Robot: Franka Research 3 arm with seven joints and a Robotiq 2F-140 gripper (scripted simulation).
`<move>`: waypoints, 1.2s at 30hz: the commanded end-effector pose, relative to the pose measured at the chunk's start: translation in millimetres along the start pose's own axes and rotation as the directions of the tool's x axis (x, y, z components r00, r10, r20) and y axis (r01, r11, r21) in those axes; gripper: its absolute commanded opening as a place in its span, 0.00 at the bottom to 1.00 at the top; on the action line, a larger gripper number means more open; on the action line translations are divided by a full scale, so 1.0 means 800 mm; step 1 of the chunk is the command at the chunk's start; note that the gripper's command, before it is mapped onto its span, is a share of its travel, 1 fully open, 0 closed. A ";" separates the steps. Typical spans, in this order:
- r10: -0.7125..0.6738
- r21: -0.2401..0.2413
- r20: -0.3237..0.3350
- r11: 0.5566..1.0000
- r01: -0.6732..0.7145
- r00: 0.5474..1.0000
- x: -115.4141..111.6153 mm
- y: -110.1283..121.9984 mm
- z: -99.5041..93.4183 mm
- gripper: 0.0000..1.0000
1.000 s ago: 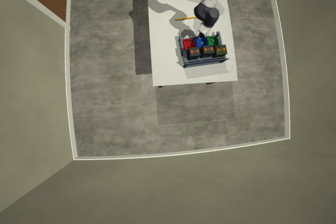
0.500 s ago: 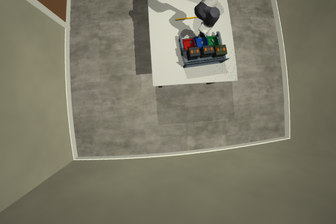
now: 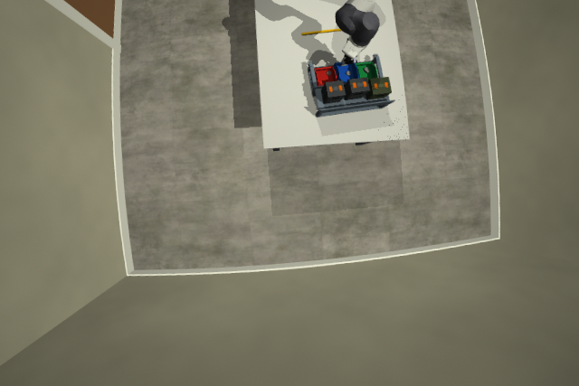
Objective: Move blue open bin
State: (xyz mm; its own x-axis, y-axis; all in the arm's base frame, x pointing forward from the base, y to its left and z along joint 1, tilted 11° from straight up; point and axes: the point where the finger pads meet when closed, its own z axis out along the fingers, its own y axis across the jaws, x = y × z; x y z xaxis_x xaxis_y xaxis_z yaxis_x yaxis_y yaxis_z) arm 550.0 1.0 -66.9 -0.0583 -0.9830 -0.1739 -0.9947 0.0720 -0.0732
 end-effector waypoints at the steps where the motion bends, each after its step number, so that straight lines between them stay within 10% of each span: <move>1: -0.006 0.008 0.002 1.000 0.006 1.000 -0.001 -0.004 -0.004 0.00; 36: -0.001 0.001 0.001 1.000 0.001 1.000 0.000 0.006 0.001 0.00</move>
State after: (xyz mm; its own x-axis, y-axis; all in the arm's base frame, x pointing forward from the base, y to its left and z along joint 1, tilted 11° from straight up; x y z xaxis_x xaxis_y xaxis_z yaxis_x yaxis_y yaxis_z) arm 549.9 1.5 -67.7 -0.0574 -0.9830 -0.1741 -0.9949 0.0708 -0.0715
